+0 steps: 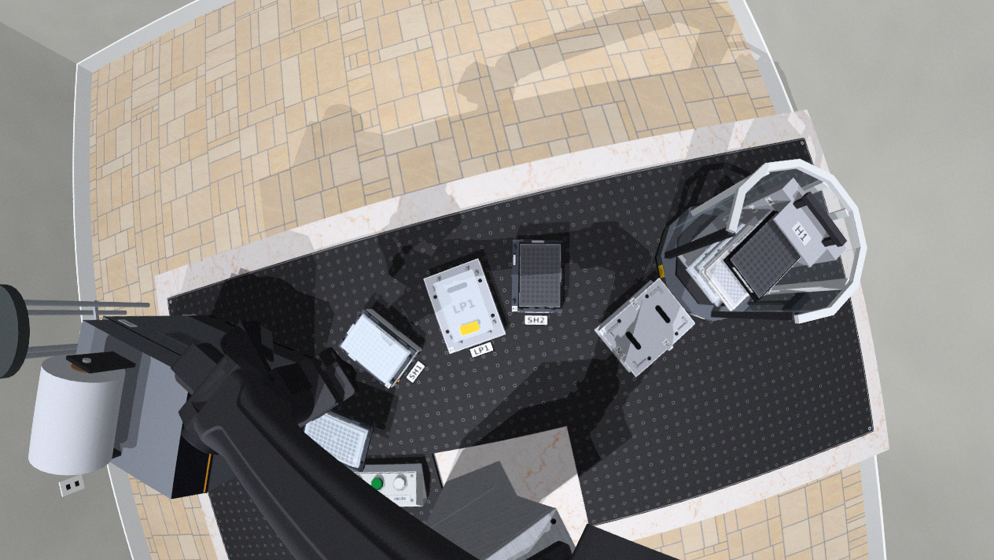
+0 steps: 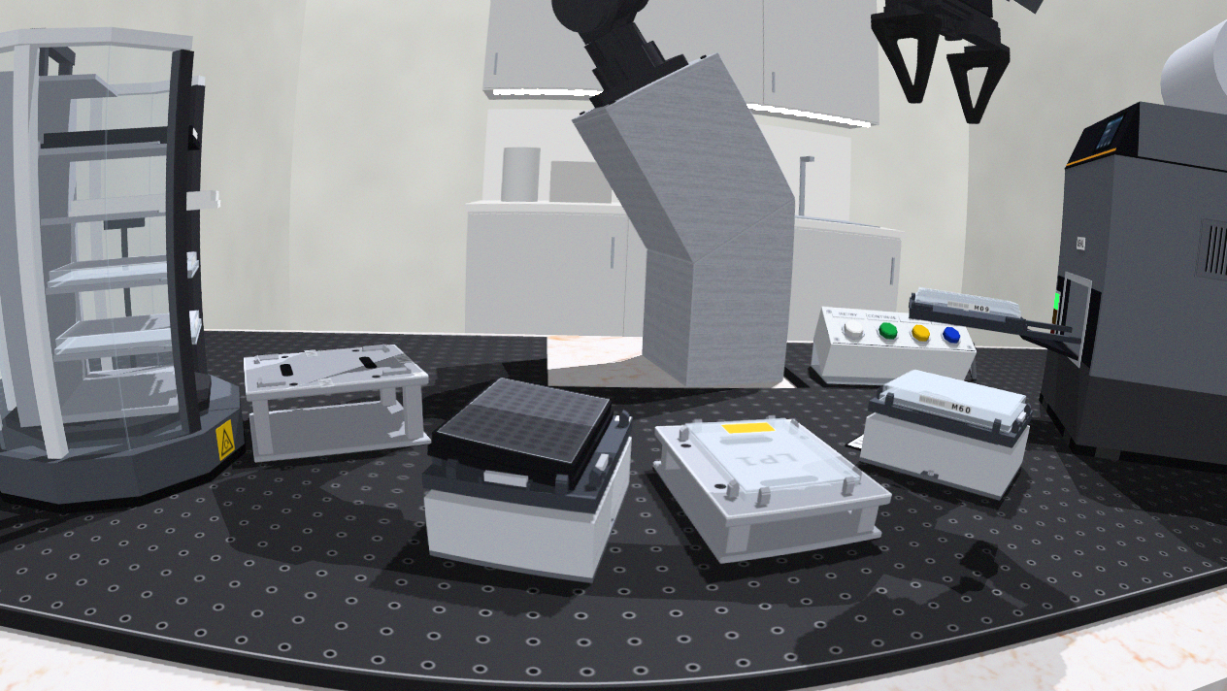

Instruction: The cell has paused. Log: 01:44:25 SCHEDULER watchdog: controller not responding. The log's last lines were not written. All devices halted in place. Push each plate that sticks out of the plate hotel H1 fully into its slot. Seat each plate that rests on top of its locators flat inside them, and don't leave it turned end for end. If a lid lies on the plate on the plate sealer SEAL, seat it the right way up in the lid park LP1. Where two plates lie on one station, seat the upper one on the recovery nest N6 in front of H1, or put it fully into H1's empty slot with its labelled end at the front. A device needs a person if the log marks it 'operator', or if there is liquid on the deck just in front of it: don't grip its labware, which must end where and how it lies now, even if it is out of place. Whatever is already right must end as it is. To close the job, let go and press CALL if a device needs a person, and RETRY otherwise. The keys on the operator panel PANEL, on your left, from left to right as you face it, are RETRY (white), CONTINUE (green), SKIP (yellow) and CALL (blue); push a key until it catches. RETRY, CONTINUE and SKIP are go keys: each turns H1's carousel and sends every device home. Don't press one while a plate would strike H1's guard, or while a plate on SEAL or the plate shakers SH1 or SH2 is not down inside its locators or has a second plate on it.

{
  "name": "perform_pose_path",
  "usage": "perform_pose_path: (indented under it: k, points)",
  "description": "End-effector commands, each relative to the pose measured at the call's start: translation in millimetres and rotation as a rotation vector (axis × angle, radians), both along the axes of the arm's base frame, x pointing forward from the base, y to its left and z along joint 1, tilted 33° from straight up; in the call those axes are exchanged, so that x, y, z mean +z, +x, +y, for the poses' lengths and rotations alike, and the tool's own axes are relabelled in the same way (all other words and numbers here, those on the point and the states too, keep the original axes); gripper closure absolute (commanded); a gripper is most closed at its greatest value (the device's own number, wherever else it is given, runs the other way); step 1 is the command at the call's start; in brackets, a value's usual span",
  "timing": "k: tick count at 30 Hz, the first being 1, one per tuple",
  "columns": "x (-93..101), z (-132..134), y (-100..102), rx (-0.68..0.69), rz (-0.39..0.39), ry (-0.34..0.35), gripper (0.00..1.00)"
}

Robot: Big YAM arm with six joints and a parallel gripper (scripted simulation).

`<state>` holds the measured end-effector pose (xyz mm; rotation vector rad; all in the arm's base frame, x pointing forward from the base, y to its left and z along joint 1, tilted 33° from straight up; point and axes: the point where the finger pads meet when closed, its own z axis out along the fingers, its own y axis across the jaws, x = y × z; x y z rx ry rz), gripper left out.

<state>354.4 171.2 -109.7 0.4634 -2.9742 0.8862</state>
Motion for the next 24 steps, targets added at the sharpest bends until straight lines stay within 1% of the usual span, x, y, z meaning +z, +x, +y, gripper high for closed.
perform_pose_path:
  k: [1,3,4,7,9,12,15,18,19,21,24]
  points:
    - [10.8,2,19,-0.002,-0.031,0.026,0.0]
    - [12.2,-10,14,-0.002,-0.018,0.015,0.0]
    - [14.0,-12,15,-0.002,-0.016,0.013,0.0]
    - [19.0,-20,19,-0.002,-0.017,0.013,0.0]
    - [23.9,-22,27,-0.002,-0.026,0.018,0.0]
    - [27.5,-33,27,-0.002,-0.017,0.011,0.0]
    - [33.8,-38,34,-0.003,-0.021,0.013,0.0]
    - [31.4,-41,35,-0.003,-0.014,0.011,0.0]
    - [36.8,-43,37,-0.003,-0.02,0.013,0.0]
    - [40.1,-50,38,-0.003,-0.017,0.01,0.0]
    - [46.5,-56,45,-0.003,-0.021,0.011,0.0]
